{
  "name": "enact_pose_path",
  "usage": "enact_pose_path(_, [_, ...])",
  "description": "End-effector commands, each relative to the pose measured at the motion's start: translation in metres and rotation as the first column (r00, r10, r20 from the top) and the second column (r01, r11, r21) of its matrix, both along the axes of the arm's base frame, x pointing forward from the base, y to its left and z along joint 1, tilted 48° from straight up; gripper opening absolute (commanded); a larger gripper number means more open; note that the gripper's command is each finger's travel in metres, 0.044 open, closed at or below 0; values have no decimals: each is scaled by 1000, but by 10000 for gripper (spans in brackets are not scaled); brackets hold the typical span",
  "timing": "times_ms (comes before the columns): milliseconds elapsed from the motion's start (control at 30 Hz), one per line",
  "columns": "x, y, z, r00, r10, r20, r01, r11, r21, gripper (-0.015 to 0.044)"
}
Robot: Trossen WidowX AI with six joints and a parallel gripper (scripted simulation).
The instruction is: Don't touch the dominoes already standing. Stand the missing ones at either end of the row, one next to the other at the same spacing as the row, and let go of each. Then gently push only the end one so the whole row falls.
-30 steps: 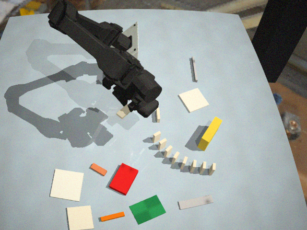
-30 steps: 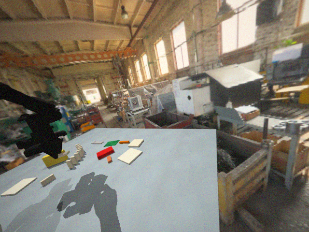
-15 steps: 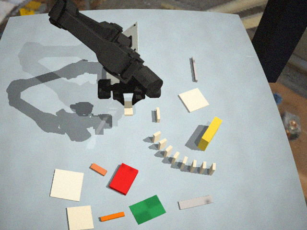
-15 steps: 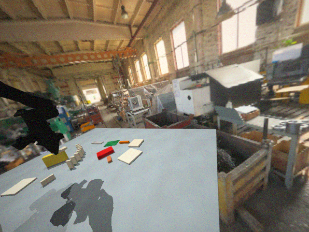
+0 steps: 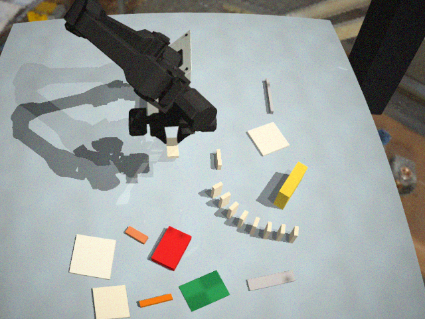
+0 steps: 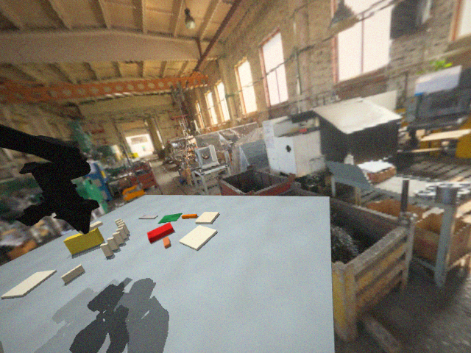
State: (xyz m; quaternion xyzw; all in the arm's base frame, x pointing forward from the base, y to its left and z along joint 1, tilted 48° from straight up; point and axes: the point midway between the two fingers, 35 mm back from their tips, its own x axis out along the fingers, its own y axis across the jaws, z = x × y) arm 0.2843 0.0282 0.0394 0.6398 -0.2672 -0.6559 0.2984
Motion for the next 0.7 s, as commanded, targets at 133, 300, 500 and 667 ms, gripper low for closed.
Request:
enact_pose_path(133, [-12, -43, 52, 623, -538, 567, 530, 824, 199, 107])
enact_pose_path(300, [-27, -68, 80, 99, -686, 720, 675, 578, 458, 107])
enact_pose_path(500, [-38, -83, 95, -252, -666, 702, 657, 414, 630, 107])
enact_pose_path(667, [-50, -96, 107, -528, -582, 618, 577, 288, 764, 107])
